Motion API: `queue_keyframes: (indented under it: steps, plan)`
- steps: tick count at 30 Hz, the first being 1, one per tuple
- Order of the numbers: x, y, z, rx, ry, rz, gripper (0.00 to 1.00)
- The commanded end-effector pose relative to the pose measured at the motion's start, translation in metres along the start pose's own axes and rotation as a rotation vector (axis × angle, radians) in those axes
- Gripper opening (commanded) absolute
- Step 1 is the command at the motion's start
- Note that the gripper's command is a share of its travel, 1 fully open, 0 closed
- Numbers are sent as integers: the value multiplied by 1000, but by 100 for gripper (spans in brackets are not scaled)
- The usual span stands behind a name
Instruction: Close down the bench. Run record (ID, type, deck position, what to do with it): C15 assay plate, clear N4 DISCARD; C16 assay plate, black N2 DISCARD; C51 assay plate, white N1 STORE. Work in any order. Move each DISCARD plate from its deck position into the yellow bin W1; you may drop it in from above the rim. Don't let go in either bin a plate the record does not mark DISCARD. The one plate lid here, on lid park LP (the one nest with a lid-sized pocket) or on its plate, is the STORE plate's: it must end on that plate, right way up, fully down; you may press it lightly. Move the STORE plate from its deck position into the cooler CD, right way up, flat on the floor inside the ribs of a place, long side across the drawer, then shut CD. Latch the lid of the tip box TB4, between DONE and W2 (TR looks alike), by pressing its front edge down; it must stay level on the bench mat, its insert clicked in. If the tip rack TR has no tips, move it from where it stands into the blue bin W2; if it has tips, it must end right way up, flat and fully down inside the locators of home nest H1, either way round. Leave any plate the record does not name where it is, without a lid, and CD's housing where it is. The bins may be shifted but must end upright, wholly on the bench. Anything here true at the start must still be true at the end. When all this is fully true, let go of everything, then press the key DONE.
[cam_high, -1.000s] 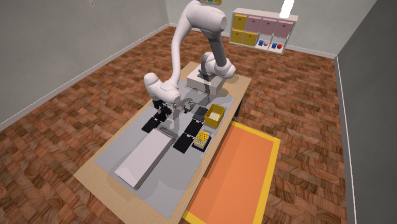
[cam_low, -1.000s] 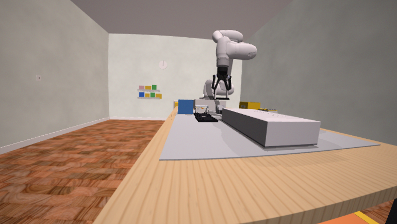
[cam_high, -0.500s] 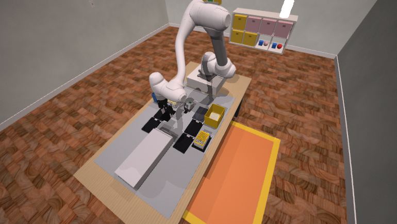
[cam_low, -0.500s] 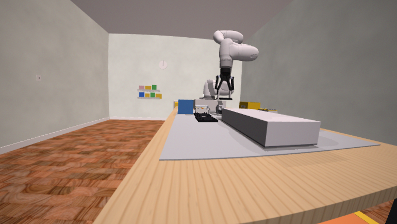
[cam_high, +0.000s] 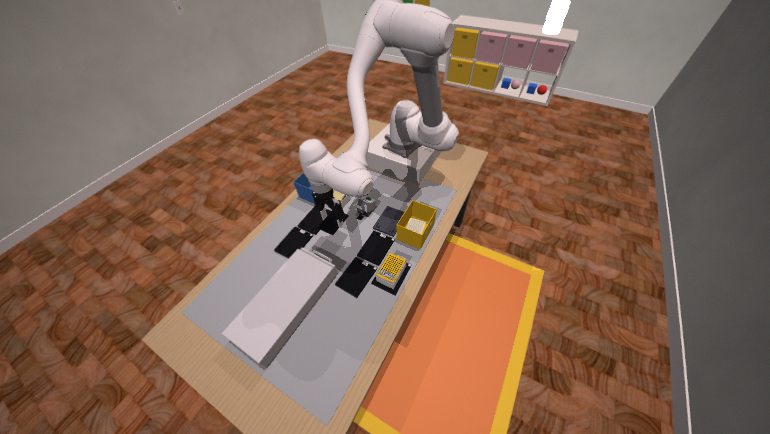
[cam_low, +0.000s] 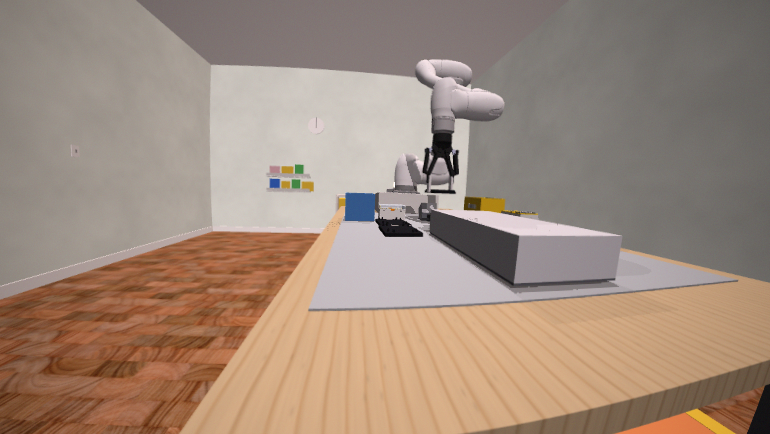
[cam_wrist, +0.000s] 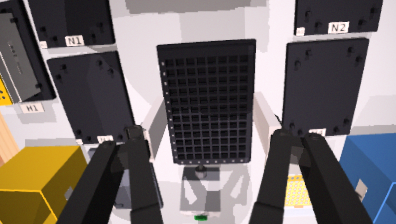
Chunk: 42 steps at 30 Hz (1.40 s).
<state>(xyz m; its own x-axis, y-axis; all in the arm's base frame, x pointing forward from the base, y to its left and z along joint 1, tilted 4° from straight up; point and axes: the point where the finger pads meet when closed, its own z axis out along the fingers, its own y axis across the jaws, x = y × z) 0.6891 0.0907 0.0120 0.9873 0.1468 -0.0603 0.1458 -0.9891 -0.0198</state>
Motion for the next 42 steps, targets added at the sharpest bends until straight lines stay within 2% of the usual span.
queue_keyframes:
  steps: [1, 42]
  plan:
    - [-7, -12, 0, 2, 3, 0, 0]
    - [-59, -89, 0, 2, 3, 0, 0]
